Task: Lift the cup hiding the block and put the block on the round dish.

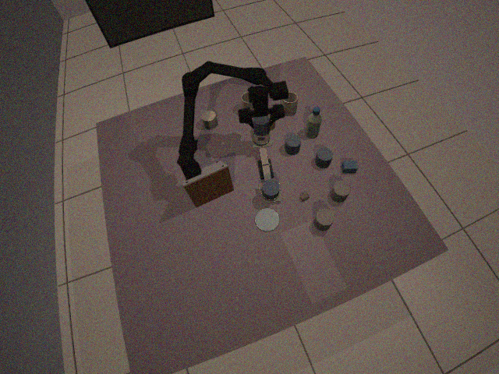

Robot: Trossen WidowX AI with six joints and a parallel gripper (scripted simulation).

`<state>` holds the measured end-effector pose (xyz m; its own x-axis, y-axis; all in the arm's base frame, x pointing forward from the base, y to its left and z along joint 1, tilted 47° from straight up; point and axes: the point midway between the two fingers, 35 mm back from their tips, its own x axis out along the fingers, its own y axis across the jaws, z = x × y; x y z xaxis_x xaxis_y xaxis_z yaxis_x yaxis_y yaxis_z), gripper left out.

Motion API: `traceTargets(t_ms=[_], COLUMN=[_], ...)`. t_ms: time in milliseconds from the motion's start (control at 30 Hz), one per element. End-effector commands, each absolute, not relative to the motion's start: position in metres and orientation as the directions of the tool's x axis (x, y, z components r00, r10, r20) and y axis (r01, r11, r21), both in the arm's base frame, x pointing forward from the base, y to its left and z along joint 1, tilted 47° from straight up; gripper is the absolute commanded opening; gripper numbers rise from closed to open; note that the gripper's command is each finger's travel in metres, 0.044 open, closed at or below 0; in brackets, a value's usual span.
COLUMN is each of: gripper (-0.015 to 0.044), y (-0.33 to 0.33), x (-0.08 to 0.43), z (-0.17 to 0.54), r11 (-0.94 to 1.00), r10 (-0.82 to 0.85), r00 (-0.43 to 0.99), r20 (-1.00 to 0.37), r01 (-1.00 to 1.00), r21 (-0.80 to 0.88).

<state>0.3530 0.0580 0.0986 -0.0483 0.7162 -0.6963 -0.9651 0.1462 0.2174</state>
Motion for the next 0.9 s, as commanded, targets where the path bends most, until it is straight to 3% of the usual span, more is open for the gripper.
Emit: traceTargets(t_ms=[0, 867], gripper=[0.0000, 0.0000], y=[0.054, 0.031], x=[0.354, 0.350], z=[0.103, 0.128], r11=[0.145, 0.143], r10=[0.716, 0.720], r00=[-0.044, -0.046], r20=[-0.696, -0.692], r01=[-0.967, -0.967], r21=[0.211, 0.213])
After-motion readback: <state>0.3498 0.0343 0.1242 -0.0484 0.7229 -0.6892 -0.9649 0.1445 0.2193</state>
